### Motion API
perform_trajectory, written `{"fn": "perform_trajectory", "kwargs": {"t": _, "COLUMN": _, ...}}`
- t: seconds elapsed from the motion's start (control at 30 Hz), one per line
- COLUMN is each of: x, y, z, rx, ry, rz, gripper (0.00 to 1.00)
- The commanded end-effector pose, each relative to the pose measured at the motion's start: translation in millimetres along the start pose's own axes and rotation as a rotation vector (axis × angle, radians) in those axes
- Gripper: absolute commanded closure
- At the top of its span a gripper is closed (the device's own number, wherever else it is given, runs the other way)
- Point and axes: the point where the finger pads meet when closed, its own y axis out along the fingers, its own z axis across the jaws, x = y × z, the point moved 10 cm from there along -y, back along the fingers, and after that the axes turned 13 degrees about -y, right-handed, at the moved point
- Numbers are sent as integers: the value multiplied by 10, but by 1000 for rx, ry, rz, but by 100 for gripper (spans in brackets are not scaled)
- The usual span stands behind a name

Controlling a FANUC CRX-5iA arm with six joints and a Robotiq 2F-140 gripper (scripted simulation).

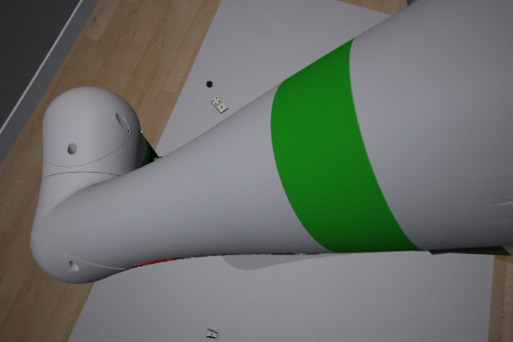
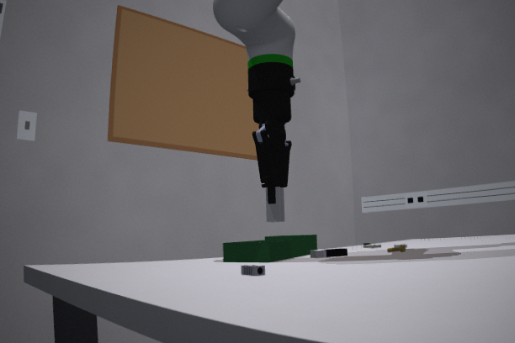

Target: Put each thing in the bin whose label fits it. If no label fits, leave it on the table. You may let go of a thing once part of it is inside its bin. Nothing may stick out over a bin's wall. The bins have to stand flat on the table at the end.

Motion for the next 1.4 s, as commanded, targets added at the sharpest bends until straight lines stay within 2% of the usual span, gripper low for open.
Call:
{"fn": "perform_trajectory", "kwargs": {"t": 0.0, "x": -1, "y": -14, "z": 0, "rx": 0, "ry": 0, "rz": 0, "gripper": 85}}
{"fn": "perform_trajectory", "kwargs": {"t": 0.53, "x": -135, "y": -14, "z": -738, "rx": 0, "ry": 0, "rz": 0, "gripper": 85}}
{"fn": "perform_trajectory", "kwargs": {"t": 0.67, "x": -151, "y": -14, "z": -826, "rx": 0, "ry": 0, "rz": 0, "gripper": 85}}
{"fn": "perform_trajectory", "kwargs": {"t": 1.37, "x": -151, "y": 440, "z": -826, "rx": 0, "ry": 0, "rz": 0, "gripper": 85}}
